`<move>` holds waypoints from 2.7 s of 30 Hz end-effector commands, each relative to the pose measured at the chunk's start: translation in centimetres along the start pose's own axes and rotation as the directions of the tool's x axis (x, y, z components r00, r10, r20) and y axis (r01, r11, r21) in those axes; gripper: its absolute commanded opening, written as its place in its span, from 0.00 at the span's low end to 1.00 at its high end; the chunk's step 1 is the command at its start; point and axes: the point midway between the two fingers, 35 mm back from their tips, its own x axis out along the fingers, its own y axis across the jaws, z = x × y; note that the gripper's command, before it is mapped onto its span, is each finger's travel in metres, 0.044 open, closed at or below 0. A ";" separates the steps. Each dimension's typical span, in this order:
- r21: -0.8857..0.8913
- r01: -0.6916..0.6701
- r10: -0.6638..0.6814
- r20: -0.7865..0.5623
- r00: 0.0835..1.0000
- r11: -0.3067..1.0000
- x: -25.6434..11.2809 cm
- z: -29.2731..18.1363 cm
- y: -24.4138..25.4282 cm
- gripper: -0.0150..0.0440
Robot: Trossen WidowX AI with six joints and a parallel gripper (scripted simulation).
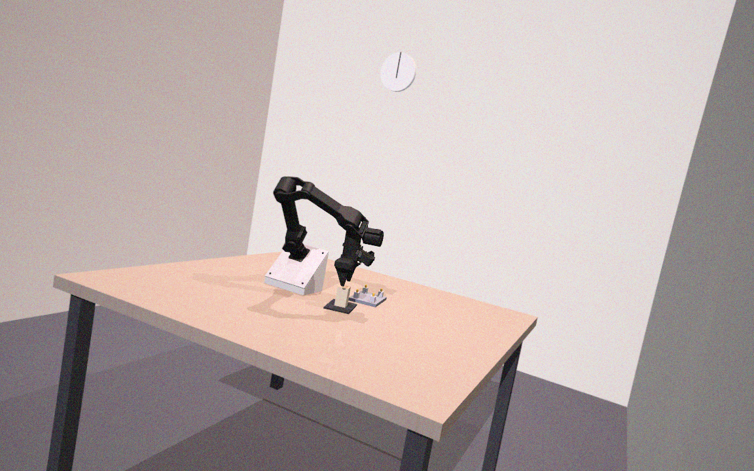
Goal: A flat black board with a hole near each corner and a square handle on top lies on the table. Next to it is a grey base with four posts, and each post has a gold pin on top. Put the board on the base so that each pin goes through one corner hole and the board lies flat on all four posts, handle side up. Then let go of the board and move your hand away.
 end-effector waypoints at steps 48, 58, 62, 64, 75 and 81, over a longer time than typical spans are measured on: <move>-0.008 0.010 -0.010 -0.009 1.000 1.000 6.0 -0.4 -0.1 0.52; -0.008 0.006 -0.006 -0.007 1.000 1.000 5.0 -0.2 -0.1 0.25; -0.008 0.004 -0.004 -0.006 1.000 1.000 4.0 0.0 0.0 0.25; -0.008 0.003 -0.003 -0.006 1.000 1.000 3.5 0.0 0.0 0.25; -0.008 0.001 -0.001 -0.005 1.000 1.000 0.8 0.1 0.0 0.25; -0.008 0.002 -0.002 -0.006 1.000 1.000 -0.7 0.1 0.0 0.25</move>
